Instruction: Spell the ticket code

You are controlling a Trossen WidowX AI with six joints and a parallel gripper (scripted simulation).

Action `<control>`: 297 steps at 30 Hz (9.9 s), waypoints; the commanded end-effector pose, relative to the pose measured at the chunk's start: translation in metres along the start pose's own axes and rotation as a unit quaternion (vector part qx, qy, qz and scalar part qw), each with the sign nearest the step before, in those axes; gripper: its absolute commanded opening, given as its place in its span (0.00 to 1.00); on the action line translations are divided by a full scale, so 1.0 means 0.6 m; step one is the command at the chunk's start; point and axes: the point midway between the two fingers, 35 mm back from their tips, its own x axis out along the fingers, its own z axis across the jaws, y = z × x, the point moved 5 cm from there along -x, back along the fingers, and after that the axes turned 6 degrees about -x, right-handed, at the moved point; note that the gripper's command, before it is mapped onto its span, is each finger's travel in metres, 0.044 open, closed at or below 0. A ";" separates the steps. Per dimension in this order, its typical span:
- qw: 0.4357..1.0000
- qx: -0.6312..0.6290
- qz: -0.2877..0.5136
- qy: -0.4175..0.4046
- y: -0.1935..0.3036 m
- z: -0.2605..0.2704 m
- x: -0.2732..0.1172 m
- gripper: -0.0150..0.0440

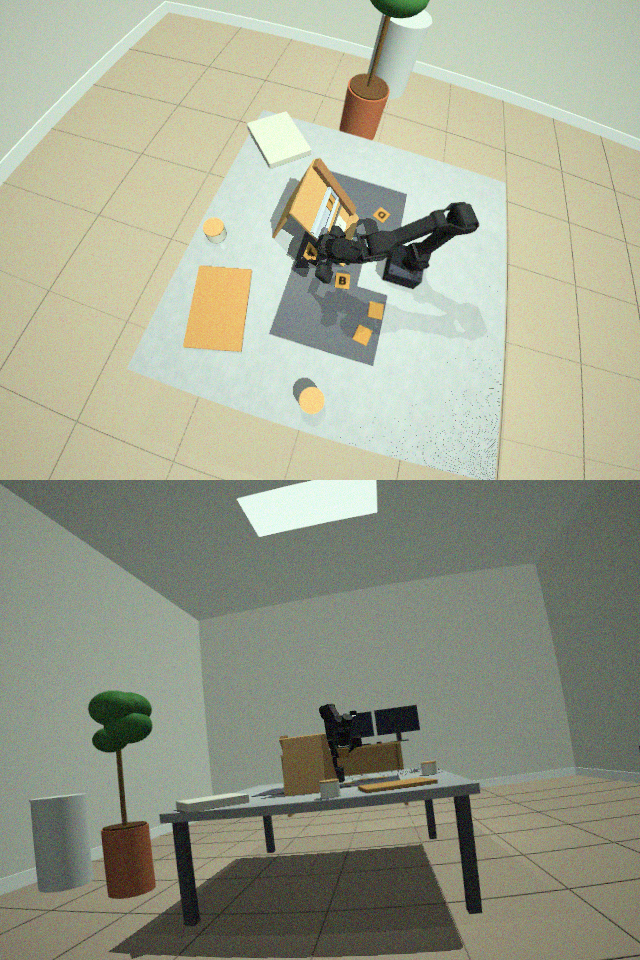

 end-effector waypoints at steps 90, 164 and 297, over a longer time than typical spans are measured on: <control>1.000 -0.003 -0.002 -0.001 0.006 -0.078 -0.001 0.25; 1.000 -0.004 -0.002 0.001 0.012 -0.137 0.000 0.25; 1.000 -0.007 -0.002 0.003 0.025 -0.253 0.001 0.25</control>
